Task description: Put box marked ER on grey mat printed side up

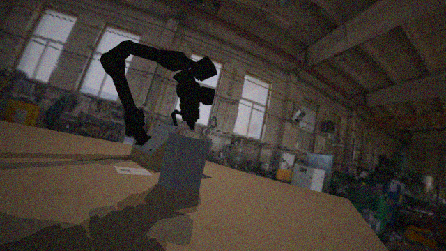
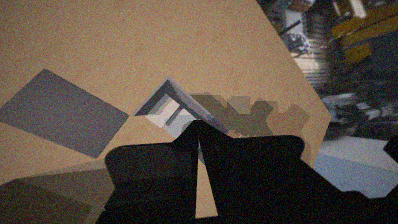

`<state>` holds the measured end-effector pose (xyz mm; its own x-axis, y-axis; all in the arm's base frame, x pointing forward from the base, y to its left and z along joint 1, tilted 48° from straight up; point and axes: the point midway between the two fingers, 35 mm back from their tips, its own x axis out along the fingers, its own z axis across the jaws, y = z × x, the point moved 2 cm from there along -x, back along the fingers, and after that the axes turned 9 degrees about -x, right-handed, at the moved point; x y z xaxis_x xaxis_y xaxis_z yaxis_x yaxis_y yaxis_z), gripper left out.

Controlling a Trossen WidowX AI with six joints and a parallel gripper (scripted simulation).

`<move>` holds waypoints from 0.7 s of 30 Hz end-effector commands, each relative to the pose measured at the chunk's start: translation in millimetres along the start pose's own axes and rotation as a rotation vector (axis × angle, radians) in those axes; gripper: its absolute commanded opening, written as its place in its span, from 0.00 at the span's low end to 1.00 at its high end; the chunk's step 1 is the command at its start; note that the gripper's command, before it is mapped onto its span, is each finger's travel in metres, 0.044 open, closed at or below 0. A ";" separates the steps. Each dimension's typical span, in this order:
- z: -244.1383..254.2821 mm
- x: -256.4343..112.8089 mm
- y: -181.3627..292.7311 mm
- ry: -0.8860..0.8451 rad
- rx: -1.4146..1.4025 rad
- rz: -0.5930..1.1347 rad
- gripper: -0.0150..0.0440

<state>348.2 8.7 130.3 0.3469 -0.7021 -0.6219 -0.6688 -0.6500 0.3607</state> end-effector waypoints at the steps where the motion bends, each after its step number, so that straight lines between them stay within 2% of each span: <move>1: 4.1 -1.2 0.5 0.042 0.111 -0.029 0.25; 21: 19.9 -8.6 8.3 0.183 0.629 -0.204 0.25</move>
<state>331.7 14.9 125.7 0.5484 -0.6621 -0.5108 -0.8190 -0.5485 -0.1684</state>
